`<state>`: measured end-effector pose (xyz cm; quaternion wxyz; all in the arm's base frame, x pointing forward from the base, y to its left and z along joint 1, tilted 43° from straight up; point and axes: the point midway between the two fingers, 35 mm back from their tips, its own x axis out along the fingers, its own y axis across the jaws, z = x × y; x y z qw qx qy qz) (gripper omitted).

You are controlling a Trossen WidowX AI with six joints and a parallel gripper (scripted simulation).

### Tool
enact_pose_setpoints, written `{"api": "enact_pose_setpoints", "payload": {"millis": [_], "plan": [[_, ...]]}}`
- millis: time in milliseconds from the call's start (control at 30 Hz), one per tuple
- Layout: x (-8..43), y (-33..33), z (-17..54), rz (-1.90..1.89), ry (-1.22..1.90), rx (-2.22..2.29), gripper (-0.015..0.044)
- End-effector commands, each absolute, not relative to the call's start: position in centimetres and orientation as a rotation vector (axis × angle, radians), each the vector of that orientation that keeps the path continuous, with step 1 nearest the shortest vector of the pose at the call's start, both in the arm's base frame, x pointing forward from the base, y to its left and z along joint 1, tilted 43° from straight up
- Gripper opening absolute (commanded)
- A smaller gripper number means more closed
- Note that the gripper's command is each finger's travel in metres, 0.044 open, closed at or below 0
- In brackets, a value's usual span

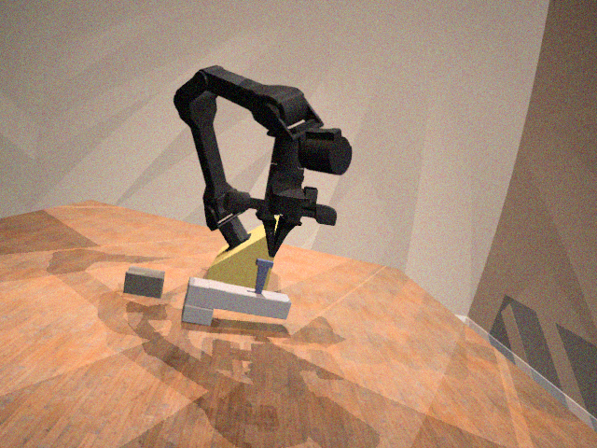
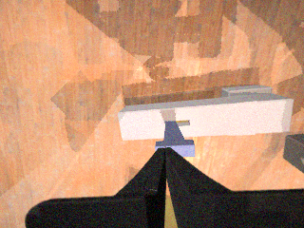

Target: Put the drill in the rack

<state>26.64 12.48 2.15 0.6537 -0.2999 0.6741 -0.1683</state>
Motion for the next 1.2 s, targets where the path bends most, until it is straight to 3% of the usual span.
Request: {"api": "enact_pose_setpoints", "payload": {"millis": [0,1167], "plan": [[26.3,12.0,2.6,-0.389,1.535,-0.766,0.0],[26.4,10.8,1.1,-0.39,1.535,-0.767,0.0]]}}
